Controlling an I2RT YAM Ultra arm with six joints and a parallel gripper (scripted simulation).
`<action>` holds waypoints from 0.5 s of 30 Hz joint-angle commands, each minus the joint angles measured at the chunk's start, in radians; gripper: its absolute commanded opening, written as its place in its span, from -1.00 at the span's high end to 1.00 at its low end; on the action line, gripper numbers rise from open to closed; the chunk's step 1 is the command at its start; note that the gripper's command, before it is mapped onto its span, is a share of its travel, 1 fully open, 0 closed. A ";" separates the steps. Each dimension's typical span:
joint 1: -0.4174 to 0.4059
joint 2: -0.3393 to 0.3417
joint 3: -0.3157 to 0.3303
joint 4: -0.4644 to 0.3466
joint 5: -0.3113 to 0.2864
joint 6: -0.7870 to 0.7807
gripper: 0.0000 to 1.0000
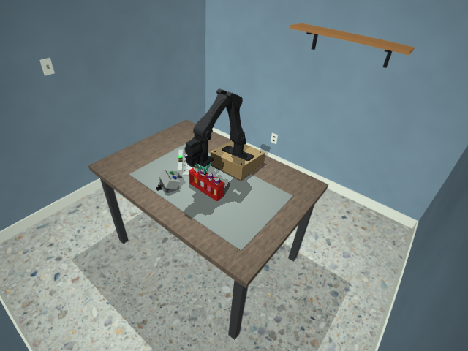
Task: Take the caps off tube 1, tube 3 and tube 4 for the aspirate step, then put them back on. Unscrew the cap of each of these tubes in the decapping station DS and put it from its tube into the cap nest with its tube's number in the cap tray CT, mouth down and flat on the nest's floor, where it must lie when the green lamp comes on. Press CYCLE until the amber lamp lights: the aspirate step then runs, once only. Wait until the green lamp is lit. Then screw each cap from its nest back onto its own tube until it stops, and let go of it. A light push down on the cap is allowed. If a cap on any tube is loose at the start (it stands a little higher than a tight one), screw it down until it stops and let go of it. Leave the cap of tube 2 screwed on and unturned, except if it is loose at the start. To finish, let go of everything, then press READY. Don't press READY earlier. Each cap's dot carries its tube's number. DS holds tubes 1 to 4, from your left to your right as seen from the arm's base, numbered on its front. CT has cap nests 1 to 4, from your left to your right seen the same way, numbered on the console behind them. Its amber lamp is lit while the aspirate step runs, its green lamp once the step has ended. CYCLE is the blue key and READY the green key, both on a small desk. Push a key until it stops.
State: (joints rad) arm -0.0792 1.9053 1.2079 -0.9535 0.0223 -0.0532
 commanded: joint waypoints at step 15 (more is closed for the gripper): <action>-0.001 -0.005 0.001 0.005 0.000 0.446 1.00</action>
State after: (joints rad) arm -0.0792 1.9049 1.2072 -0.9520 0.0227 0.3458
